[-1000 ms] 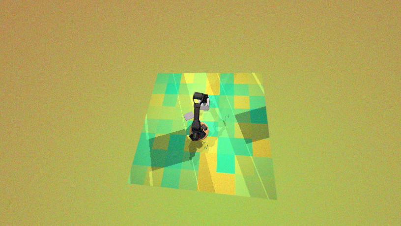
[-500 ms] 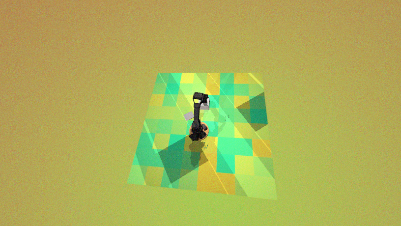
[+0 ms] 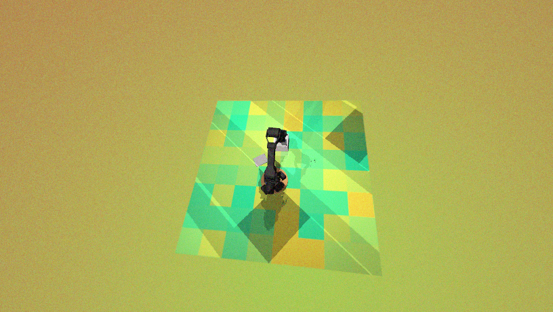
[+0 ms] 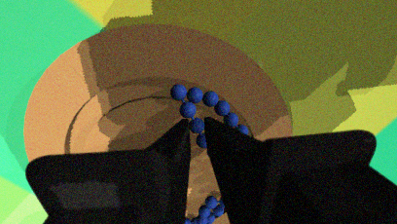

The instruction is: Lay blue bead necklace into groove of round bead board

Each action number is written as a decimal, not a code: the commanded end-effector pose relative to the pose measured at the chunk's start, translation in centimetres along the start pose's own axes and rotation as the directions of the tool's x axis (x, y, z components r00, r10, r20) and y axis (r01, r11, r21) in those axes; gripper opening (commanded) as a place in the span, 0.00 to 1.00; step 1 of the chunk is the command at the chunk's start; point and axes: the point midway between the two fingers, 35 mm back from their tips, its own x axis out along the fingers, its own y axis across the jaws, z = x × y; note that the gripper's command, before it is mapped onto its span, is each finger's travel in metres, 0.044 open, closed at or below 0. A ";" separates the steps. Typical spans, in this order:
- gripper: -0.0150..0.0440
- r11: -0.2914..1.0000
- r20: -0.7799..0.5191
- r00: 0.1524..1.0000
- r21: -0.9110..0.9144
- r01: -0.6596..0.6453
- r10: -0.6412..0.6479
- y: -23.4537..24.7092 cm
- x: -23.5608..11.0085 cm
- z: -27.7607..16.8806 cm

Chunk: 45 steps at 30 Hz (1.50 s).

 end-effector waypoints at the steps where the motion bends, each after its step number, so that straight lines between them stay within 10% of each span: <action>1: 0.25 1.000 0.000 1.000 0.000 0.001 -0.001 0.0 0.0 0.0; 42: 0.25 1.000 0.003 1.000 0.004 -0.003 0.003 3.5 0.2 2.5; 45: 0.39 1.000 0.004 1.000 0.000 0.000 0.000 3.4 -0.1 2.5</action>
